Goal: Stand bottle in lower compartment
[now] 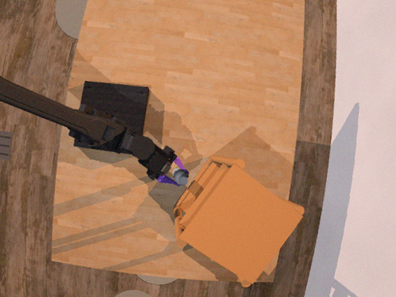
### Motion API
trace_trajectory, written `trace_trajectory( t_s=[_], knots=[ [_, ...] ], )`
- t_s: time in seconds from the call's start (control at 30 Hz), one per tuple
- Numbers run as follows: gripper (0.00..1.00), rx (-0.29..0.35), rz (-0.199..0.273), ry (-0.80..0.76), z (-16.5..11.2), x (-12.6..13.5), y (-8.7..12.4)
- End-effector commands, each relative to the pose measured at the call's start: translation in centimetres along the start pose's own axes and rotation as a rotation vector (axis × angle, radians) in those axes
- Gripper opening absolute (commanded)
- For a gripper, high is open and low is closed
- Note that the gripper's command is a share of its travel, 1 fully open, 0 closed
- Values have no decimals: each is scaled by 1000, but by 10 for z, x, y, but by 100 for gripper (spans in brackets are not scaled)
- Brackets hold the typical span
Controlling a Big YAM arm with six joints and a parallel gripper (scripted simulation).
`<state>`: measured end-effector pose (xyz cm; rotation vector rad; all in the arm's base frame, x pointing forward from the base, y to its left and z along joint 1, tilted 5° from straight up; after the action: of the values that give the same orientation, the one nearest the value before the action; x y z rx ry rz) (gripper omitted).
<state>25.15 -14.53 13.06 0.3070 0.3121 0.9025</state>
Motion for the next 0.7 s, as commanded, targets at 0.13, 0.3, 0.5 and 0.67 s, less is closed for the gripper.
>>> trace_trajectory(
  t_s=[0.13,0.3,0.5,0.67],
  knots=[
    [28,-113,-15,-23,48,-3,-15],
    [28,-113,-15,-25,47,-3,-15],
    [28,-113,-15,-26,47,-3,-15],
    [28,-113,-15,-27,47,-3,-15]
  ],
)
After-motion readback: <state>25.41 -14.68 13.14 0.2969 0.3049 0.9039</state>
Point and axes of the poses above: the point where the finger pads meet when closed, its own y axis back along the fingers, its own x axis across the jaws, z = x × y, the point moved 5 cm from there along y, back along the fingers, and after that the axes turned 8 degrees about y, right-handed, at the moved point
